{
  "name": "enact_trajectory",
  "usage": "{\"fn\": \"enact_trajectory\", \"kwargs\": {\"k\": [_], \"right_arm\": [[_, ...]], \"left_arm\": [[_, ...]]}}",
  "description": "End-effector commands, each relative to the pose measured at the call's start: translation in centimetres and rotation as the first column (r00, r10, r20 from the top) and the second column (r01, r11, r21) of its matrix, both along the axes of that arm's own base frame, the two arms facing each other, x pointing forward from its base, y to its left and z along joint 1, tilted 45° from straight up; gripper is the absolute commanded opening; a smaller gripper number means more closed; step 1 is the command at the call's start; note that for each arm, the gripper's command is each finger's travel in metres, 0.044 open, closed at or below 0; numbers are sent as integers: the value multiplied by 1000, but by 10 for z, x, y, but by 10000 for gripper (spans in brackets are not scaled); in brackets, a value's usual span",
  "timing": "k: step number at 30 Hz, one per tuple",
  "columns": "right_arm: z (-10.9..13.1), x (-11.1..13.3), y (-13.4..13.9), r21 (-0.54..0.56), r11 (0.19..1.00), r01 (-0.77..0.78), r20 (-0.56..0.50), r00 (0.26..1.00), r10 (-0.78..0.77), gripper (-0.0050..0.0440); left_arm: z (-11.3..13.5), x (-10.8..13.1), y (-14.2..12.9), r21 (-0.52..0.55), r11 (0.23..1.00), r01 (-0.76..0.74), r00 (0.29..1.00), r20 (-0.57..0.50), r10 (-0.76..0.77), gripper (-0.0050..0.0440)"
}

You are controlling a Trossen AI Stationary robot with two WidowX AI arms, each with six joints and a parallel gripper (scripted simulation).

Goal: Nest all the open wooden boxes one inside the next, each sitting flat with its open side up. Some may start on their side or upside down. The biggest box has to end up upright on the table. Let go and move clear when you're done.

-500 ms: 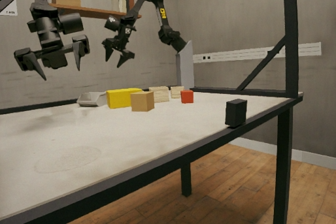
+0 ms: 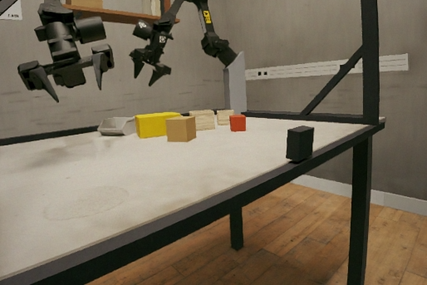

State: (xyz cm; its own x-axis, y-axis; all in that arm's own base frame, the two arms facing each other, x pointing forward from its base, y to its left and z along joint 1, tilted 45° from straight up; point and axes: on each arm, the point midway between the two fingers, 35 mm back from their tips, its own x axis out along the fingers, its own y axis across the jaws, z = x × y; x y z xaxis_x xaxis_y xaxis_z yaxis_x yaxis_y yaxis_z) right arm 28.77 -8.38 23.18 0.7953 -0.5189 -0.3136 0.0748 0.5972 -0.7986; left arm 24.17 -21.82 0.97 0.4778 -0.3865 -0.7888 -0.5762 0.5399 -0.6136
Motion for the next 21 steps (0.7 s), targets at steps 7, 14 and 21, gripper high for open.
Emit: {"fn": "enact_trajectory", "kwargs": {"k": [7, 14, 21], "right_arm": [[-13, 15, -5, 133, 990, -50, 117, 993, 34, 400], [-37, 24, -13, 299, 944, -142, 237, 969, 71, 400], [-46, 25, -18, 388, 892, -231, 344, 934, 93, 400]], "left_arm": [[26, 16, 25, 214, 974, 78, 986, 130, -108, 400], [54, 25, 69, 551, 818, 165, 940, 164, -300, 400], [78, 25, 103, 758, 614, 219, 896, 92, -434, 400]]}}
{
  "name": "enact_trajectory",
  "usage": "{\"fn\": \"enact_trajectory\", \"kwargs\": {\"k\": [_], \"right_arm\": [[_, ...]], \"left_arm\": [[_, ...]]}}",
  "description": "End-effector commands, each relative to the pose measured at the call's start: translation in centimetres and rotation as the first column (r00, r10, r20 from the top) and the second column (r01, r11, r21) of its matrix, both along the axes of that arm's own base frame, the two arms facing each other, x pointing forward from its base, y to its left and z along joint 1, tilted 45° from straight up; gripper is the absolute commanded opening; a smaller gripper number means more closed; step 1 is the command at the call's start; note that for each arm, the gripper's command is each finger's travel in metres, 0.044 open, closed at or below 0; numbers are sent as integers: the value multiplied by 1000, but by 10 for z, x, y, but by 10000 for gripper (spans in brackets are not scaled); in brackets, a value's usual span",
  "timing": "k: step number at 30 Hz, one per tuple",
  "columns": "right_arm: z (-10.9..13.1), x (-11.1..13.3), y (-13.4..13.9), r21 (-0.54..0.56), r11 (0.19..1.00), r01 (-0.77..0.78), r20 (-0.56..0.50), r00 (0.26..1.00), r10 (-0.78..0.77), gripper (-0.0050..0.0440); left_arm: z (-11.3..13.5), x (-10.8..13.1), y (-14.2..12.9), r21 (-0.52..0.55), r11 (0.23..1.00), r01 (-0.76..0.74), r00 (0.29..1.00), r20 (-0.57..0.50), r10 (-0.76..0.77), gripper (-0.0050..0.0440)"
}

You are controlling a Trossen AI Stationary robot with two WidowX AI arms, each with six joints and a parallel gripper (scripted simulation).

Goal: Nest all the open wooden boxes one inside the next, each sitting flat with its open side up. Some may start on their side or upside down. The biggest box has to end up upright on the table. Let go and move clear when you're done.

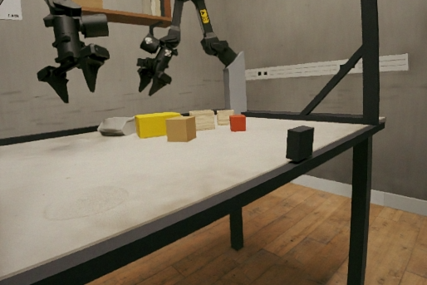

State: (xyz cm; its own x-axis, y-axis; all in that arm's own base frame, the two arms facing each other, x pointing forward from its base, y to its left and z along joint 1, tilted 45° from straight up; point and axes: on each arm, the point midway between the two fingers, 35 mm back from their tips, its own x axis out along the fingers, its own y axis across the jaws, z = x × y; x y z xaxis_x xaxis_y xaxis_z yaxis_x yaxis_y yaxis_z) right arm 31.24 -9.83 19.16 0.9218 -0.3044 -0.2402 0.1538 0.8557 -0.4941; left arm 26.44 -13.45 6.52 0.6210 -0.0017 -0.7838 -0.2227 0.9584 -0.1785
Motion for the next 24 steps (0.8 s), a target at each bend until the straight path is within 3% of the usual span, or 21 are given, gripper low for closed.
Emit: {"fn": "enact_trajectory", "kwargs": {"k": [1, 10, 17, 24], "right_arm": [[-7, 0, -4, 81, 995, -56, 87, 995, 49, 400], [-9, -8, -6, 169, 973, -159, 226, 967, 119, 400], [-9, -9, -6, 175, 970, -168, 235, 964, 125, 400], [-12, -4, -2, 216, 962, -167, 226, 967, 117, 232]], "left_arm": [[27, 1, 25, 195, 978, 73, 997, 25, -79, 400], [59, -8, 69, 512, 837, 194, 979, -49, -197, 400], [59, -10, 73, 537, 818, 208, 977, -67, -204, 400], [57, -10, 72, 534, 818, 213, 976, -73, -207, 400]]}}
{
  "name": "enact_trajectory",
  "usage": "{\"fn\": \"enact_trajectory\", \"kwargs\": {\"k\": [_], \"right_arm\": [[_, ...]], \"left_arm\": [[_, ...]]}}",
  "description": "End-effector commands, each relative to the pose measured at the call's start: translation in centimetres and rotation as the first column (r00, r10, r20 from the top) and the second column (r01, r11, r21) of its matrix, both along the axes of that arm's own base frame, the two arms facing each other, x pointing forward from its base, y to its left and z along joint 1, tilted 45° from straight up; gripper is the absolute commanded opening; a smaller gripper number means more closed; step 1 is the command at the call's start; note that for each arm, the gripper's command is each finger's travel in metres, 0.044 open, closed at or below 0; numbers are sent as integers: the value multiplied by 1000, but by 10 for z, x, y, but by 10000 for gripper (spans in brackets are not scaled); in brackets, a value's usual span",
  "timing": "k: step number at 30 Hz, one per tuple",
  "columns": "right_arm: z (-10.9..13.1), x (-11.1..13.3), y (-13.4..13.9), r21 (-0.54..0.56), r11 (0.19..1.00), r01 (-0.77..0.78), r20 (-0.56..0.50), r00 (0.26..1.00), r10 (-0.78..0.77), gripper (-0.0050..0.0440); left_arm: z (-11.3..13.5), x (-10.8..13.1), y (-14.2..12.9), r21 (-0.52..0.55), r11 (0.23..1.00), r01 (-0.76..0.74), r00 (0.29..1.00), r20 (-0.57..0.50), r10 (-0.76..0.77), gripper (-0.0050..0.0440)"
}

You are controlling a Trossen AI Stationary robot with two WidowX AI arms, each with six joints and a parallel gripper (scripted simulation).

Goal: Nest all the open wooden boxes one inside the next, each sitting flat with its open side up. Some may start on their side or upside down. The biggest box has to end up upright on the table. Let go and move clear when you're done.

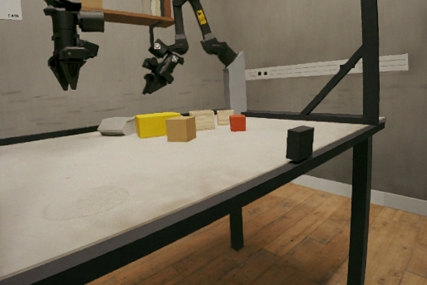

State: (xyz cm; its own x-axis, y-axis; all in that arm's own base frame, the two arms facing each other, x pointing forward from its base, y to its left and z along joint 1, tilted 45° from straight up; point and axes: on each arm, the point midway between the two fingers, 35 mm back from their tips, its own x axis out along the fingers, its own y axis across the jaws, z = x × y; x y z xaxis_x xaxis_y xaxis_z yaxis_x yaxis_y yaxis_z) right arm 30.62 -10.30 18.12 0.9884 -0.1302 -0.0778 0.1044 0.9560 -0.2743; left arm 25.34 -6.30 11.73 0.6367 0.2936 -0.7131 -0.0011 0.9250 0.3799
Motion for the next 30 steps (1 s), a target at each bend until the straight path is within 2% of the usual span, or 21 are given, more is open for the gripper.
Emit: {"fn": "enact_trajectory", "kwargs": {"k": [1, 6, 8, 12, 16, 19, 23, 26, 30], "right_arm": [[-2, 5, 5, 42, 999, -3, -9, 1000, 3, 208], [-22, 17, 22, 191, 982, 3, -81, 997, 13, 88], [-22, 17, 22, 191, 982, 3, -81, 997, 13, 88], [-49, 27, 48, 350, 936, 42, -183, 983, 25, 0], [-84, 32, 84, 489, 862, 136, -319, 947, 32, 0], [-108, 30, 111, 530, 820, 216, -416, 909, 29, 0], [-134, 21, 139, 548, 773, 319, -513, 858, 10, 0], [-140, 18, 146, 558, 752, 353, -534, 845, 0, 0], [-166, -1, 177, 515, 726, 456, -620, 783, -52, -1]], "left_arm": [[4, 1, 0, -3, 1000, 2, 1000, 11, -2, 400], [4, 1, 0, -3, 1000, 2, 1000, 11, -2, 400], [4, 1, 0, -3, 1000, 2, 1000, 11, -2, 400], [4, 1, 0, -3, 1000, 2, 1000, 11, -2, 400], [4, 1, 0, -3, 1000, 2, 1000, 11, -2, 400], [4, 1, 0, -3, 1000, 2, 1000, 11, -2, 400], [4, 1, 0, -3, 1000, 2, 1000, 11, -2, 400], [4, 1, 0, -3, 1000, 2, 1000, 11, -2, 400], [4, 1, 0, -3, 1000, 2, 1000, 11, -2, 400]]}}
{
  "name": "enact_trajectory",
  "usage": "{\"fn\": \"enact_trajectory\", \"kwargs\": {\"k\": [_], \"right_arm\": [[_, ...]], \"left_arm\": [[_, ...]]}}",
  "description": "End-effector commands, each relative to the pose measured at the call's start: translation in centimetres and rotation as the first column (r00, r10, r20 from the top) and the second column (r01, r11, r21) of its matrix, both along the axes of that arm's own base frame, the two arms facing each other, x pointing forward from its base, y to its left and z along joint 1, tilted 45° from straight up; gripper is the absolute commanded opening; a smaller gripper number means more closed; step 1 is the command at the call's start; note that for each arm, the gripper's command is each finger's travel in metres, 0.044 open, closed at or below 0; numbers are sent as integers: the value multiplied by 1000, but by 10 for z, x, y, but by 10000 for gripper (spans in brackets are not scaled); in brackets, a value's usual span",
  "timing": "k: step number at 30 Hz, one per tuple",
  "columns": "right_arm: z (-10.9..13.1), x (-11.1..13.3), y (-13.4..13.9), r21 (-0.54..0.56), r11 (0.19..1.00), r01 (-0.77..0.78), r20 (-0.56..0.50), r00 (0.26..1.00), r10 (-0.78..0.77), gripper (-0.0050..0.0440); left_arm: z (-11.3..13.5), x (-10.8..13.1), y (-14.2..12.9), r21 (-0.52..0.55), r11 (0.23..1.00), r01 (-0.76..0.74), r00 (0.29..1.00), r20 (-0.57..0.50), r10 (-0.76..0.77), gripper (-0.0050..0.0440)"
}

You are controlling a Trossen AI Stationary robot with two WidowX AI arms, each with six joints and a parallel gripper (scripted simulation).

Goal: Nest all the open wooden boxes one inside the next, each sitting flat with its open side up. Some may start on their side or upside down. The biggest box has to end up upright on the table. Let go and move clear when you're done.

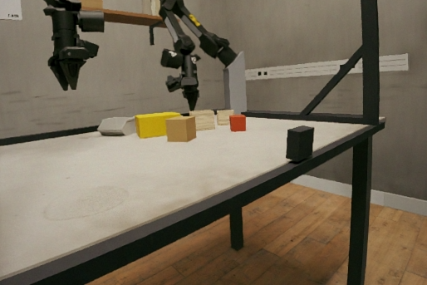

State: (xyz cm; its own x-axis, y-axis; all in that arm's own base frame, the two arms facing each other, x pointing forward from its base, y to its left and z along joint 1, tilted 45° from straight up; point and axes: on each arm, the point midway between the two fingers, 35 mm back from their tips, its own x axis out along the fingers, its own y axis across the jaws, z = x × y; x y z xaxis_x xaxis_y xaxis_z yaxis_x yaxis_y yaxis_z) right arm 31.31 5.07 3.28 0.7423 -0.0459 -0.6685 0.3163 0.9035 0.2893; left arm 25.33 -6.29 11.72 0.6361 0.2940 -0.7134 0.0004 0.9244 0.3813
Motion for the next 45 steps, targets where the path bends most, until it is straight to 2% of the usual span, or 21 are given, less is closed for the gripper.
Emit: {"fn": "enact_trajectory", "kwargs": {"k": [1, 10, 12, 17, 21, 30, 37, 45], "right_arm": [[-22, -12, 28, -1, 996, 85, -95, 992, -85, -2], [-49, -51, 65, -73, 978, 197, -130, 970, -205, -13], [-49, -51, 65, -73, 978, 197, -130, 970, -205, -13], [-55, -67, 77, -112, 968, 223, -96, 968, -234, -50], [-56, -73, 82, -126, 965, 230, -77, 968, -240, -50], [-59, -75, 81, -134, 964, 230, -78, 967, -241, -50], [-83, -54, 69, -135, 965, 226, -82, 968, -238, -50], [-87, -49, 68, -132, 965, 226, -79, 968, -237, -50]], "left_arm": [[5, 1, 0, -4, 1000, 1, 1000, 13, 0, 400], [5, 1, 0, -4, 1000, 1, 1000, 13, 0, 400], [5, 1, 0, -4, 1000, 1, 1000, 13, 0, 400], [5, 1, 0, -4, 1000, 1, 1000, 13, 0, 400], [5, 1, 0, -4, 1000, 1, 1000, 13, 0, 400], [5, 1, 0, -4, 1000, 1, 1000, 13, 0, 400], [5, 1, 0, -4, 1000, 1, 1000, 13, 0, 400], [5, 1, 0, -4, 1000, 1, 1000, 13, 0, 400]]}}
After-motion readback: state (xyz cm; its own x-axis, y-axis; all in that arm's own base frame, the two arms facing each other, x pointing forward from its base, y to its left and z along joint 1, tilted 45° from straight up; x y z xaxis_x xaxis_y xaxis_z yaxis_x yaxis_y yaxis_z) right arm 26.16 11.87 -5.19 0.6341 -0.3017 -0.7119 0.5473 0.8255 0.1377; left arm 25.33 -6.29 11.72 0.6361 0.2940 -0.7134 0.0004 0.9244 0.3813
